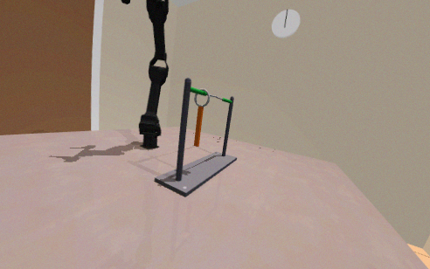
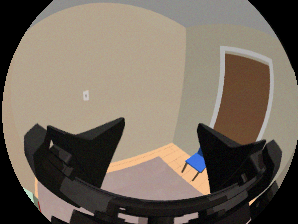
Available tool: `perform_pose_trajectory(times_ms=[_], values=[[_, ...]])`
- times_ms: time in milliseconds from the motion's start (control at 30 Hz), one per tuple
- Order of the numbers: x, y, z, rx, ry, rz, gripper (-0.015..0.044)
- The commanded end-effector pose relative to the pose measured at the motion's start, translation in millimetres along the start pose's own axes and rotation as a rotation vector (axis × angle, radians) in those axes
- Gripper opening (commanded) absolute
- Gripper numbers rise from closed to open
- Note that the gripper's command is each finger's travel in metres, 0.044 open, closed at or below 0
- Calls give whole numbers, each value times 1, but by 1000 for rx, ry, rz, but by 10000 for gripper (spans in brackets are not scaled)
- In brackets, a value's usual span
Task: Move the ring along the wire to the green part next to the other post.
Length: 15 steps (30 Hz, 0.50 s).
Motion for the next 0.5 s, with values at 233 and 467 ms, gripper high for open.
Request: perform_pose_trajectory(times_ms=[233, 467], values=[[-12, 39, 6, 155, -48, 13, 190], [-30, 80, 19, 324, -93, 27, 160]])
Point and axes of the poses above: the point midway between the two fingers, 35 mm back from their tips, its own z axis back along the fingers, its own y axis across the jaws, x = y × z, the point moved 3 cm from there along z, back along the fingers, and after that the axes turned 14 degrees about z, right-handed, at the moved point
